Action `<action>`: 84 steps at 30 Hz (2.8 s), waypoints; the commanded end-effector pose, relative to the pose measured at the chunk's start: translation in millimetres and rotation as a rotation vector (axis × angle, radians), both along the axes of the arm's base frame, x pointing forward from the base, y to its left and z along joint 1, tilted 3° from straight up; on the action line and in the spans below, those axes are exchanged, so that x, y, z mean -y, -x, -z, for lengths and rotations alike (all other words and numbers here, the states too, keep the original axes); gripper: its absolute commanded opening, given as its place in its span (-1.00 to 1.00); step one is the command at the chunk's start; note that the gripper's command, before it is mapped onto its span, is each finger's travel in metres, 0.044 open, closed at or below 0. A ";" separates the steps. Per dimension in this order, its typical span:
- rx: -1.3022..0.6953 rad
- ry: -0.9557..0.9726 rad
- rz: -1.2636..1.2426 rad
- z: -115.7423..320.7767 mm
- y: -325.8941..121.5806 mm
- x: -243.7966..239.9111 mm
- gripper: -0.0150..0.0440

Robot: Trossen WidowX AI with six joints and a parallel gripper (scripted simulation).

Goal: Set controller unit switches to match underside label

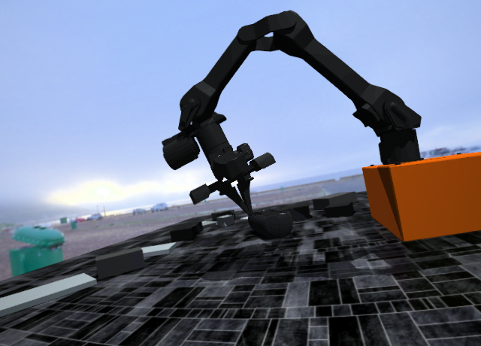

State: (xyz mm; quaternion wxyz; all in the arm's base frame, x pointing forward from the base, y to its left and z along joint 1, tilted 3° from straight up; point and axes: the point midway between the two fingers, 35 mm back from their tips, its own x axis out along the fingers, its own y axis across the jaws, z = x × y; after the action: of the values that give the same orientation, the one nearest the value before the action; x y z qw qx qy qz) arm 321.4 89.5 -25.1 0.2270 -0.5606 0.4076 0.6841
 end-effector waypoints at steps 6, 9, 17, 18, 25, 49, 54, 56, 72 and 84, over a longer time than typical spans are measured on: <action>0.010 0.000 -0.026 -2.2 1.7 1.1 -0.49; 0.001 -0.001 -0.017 -0.1 2.2 0.6 -0.49; 0.095 -0.075 -0.013 -15.0 21.6 19.7 -0.49; 0.110 -0.086 -0.013 -16.8 25.1 22.6 -0.49; 0.217 -0.152 -0.012 -24.8 53.1 40.8 -0.49; 0.242 -0.167 -0.016 -1.2 58.4 44.5 -0.49; 0.241 -0.168 -0.016 6.7 58.8 44.7 -0.49; 0.241 -0.169 -0.016 9.5 59.1 44.7 -0.49; 0.240 -0.169 -0.016 17.2 59.4 44.6 -0.49; 0.240 -0.169 -0.016 17.2 59.4 44.6 -0.49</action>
State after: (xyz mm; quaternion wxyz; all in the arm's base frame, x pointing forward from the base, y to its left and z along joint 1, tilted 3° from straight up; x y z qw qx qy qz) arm 262.6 44.7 -41.1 0.3163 -0.6212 0.3154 0.6439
